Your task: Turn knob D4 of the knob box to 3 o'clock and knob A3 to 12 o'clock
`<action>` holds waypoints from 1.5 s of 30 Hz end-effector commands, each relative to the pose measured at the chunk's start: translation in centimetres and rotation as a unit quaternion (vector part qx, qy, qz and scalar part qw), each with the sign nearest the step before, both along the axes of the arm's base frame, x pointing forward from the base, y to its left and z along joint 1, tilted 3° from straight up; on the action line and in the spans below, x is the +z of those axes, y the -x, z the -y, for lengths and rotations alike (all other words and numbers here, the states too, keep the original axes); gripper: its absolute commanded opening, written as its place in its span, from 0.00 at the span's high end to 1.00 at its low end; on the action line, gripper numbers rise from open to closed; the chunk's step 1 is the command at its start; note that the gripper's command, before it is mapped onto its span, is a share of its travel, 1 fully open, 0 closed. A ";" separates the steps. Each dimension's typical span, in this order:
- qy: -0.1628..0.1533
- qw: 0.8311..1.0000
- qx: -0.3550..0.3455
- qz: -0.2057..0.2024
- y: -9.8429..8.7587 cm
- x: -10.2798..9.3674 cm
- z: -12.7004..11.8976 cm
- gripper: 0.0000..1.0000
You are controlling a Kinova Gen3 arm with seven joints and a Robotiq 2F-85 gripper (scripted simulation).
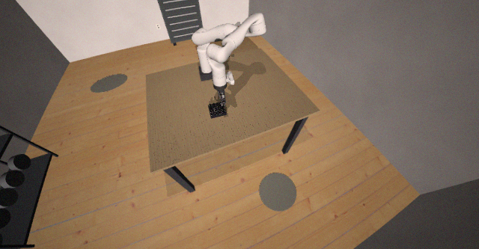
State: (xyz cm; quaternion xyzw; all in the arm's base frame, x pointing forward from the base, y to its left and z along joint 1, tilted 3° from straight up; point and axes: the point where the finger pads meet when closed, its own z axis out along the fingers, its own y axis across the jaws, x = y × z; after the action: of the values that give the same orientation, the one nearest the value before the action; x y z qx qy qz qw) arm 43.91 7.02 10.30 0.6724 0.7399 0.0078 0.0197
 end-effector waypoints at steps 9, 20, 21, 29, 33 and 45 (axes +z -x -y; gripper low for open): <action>-0.011 1.000 0.002 0.007 -0.1 5.5 -0.7 0.00; -0.011 1.000 0.001 0.007 -0.1 6.0 -0.6 0.00; -0.011 1.000 0.001 0.007 -0.1 6.0 -0.6 0.00; -0.011 1.000 0.001 0.007 -0.1 6.0 -0.6 0.00; -0.011 1.000 0.001 0.007 -0.1 6.0 -0.6 0.00; -0.011 1.000 0.001 0.007 -0.1 6.0 -0.6 0.00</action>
State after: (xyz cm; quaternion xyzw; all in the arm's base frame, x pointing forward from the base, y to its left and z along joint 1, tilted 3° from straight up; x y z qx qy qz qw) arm 44.14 7.48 16.02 0.6696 0.7422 0.0209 0.0189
